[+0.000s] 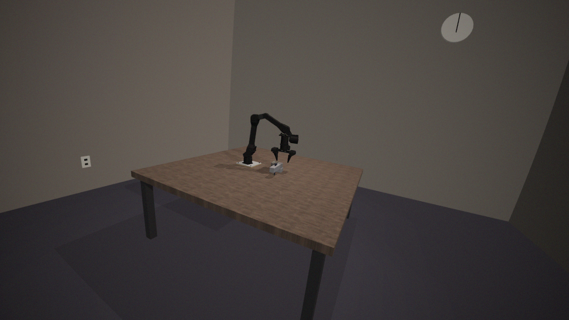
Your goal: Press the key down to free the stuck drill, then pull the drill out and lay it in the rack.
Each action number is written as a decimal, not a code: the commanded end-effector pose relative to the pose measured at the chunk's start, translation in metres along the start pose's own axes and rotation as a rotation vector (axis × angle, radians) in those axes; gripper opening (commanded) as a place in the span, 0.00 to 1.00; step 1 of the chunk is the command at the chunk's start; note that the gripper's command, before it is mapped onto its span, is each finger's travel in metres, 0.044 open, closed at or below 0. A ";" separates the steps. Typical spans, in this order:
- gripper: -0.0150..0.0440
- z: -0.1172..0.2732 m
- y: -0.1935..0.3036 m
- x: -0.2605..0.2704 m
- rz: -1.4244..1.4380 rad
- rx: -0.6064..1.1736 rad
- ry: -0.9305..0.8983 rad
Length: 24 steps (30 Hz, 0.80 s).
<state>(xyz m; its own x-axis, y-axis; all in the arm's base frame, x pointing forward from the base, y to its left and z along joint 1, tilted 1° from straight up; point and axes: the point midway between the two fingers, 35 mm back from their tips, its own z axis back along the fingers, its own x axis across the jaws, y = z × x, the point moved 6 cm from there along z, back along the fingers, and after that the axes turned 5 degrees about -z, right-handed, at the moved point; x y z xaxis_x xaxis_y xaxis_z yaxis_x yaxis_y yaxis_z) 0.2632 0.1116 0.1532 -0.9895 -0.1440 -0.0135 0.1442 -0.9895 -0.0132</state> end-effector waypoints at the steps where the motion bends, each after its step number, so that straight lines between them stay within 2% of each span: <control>1: 1.00 -0.001 -0.001 0.002 0.026 -0.003 0.004; 24: 1.00 -0.022 0.004 0.000 0.026 -0.002 0.004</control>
<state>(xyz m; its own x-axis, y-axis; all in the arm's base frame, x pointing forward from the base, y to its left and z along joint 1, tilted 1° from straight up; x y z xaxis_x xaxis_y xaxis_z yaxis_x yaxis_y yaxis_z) 0.2645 0.1094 0.1368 -0.9856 -0.1676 -0.0218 0.1679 -0.9857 -0.0144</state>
